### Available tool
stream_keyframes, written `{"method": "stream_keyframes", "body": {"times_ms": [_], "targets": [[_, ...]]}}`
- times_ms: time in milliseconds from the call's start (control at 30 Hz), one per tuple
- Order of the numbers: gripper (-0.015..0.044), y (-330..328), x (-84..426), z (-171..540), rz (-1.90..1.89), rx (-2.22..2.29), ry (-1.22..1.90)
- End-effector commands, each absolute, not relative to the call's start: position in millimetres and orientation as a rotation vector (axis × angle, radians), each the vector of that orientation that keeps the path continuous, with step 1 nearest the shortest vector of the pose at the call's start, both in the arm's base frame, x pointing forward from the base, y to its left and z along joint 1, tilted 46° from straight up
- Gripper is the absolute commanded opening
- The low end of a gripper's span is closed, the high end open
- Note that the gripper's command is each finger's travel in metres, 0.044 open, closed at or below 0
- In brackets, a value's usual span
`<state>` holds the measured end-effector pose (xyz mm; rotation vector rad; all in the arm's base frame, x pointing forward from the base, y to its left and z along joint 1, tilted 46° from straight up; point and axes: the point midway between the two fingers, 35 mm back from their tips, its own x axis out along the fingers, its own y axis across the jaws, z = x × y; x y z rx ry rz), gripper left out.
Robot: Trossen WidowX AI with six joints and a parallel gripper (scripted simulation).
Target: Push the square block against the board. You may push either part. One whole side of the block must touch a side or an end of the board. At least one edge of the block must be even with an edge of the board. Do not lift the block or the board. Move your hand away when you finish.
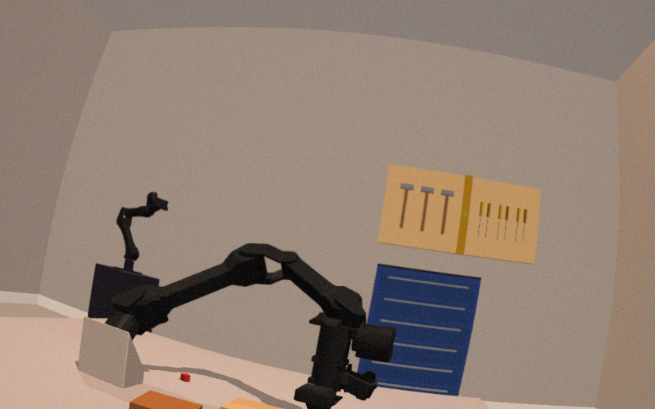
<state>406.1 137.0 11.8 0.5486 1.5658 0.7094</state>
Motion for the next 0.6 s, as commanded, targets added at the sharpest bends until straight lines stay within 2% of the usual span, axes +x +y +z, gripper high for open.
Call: {"method": "stream_keyframes", "body": {"times_ms": [0,567], "targets": [[0.0,137.1,402.3,14.0,0.714,0.548,1.563],[0.0,135.4,391.2,14.3,0.714,0.548,1.564]]}}
